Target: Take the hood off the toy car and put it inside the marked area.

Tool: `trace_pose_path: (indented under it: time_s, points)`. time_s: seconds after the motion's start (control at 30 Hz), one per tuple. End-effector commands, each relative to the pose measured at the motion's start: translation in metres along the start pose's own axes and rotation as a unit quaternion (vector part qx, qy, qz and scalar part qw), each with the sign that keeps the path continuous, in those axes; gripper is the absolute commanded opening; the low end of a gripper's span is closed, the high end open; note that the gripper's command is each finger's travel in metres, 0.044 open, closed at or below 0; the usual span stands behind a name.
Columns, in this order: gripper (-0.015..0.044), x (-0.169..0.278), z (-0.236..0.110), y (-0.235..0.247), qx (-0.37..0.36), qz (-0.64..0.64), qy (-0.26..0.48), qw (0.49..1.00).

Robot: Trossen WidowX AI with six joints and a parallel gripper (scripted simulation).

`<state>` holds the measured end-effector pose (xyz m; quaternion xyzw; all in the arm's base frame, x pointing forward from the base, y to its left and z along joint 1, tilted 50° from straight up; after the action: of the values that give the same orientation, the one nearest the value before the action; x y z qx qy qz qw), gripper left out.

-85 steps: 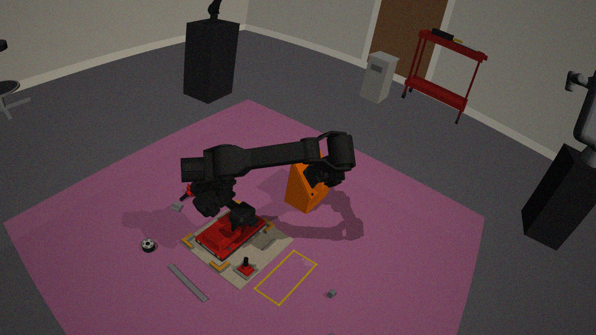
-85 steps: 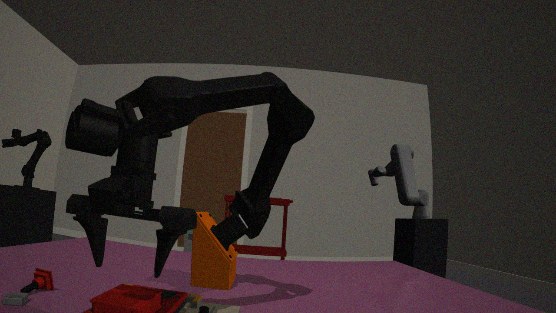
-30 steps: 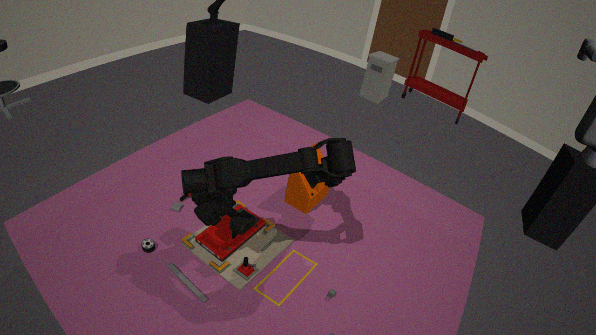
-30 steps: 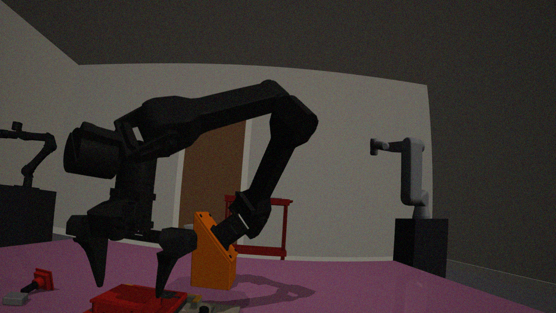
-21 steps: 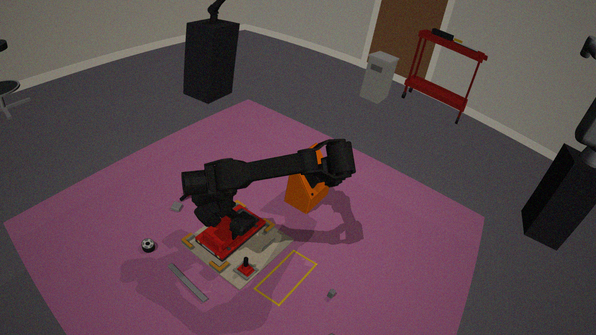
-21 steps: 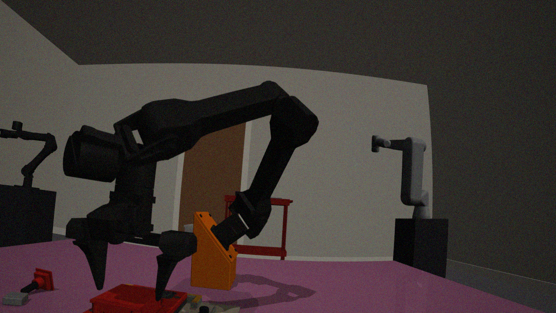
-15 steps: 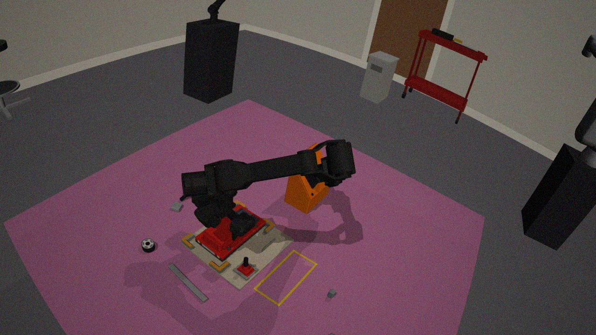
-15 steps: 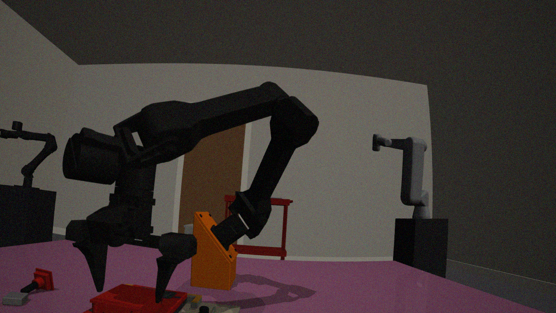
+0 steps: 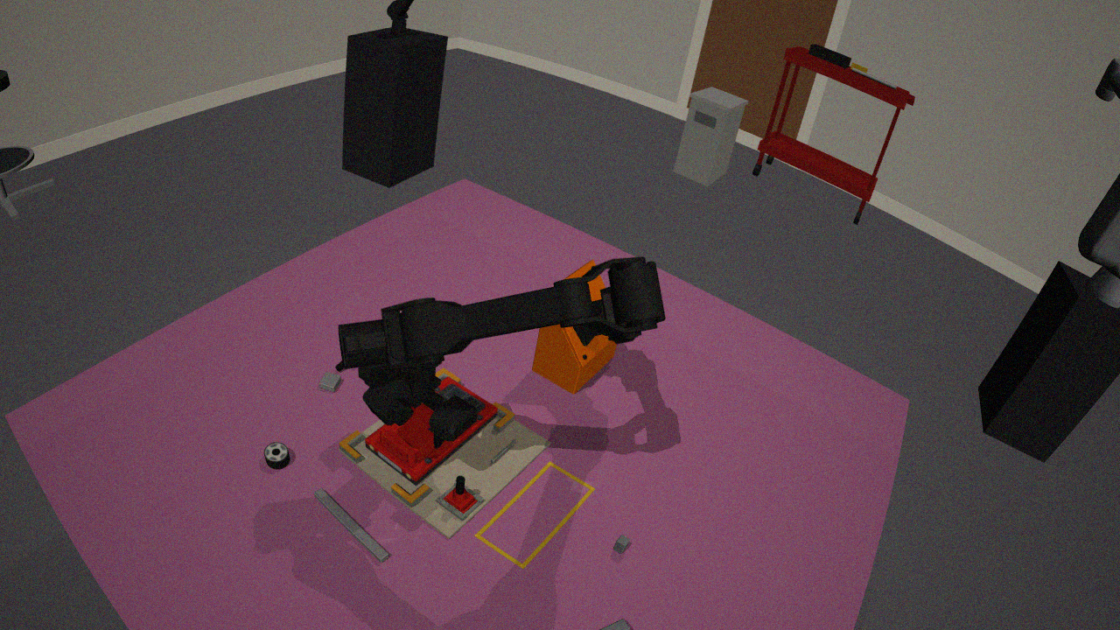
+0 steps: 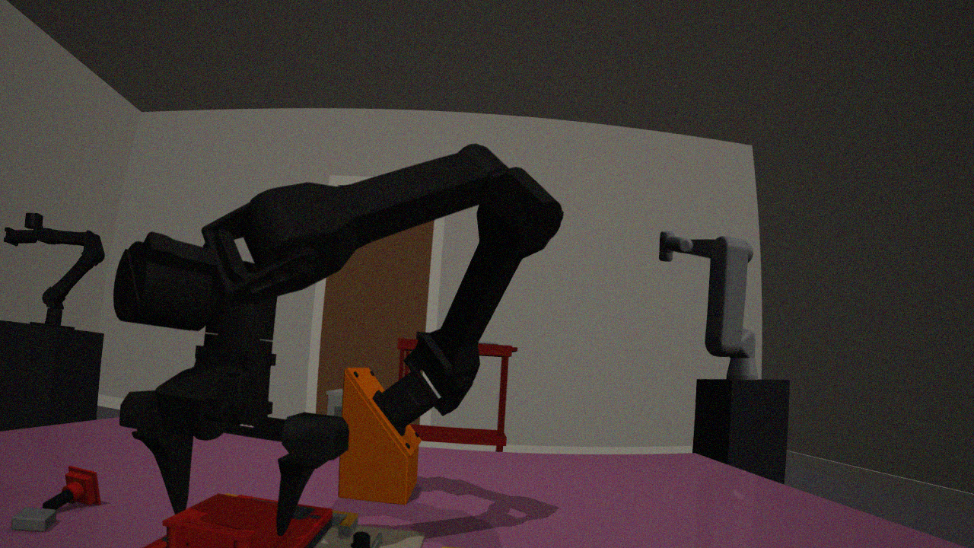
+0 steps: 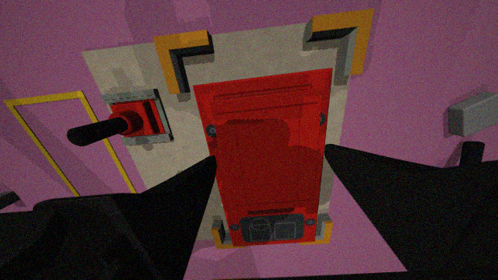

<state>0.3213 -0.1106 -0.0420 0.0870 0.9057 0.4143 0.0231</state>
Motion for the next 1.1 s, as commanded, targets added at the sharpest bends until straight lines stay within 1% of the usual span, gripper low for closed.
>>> trace_pose_path:
  time_s: [0.0, 0.17, 0.27, 0.6, 0.97, 1.07]
  points:
    - [0.0440, 0.0004, 0.0023, 0.0003, -0.003, 0.003, -0.001, 1.000]
    - [0.0440, 0.0005, 0.0048, 0.0004, -0.003, 0.003, -0.001, 1.000]
    - [0.0361, 0.0001, 0.0030, 0.0001, 0.000, 0.000, 0.000, 1.000]
    - [0.0295, 0.0001, 0.0030, 0.0001, 0.000, 0.000, 0.000, 1.000]
    - [0.0006, -0.0001, -0.0024, -0.0001, 0.000, 0.000, 0.000, 1.000]
    - [0.0000, -0.0002, -0.0044, -0.0001, 0.000, 0.000, 0.000, 1.000]
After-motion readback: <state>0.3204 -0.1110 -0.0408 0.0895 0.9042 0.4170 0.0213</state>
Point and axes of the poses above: the point midway between the two fingers, 35 mm back from their tips, its own z axis out along the fingers, its own y axis across the jaws, x = y × z, the point moved 6 cm from there along -z, back along the fingers, and after that the axes turned 5 degrees about z, right-handed, at the moved point
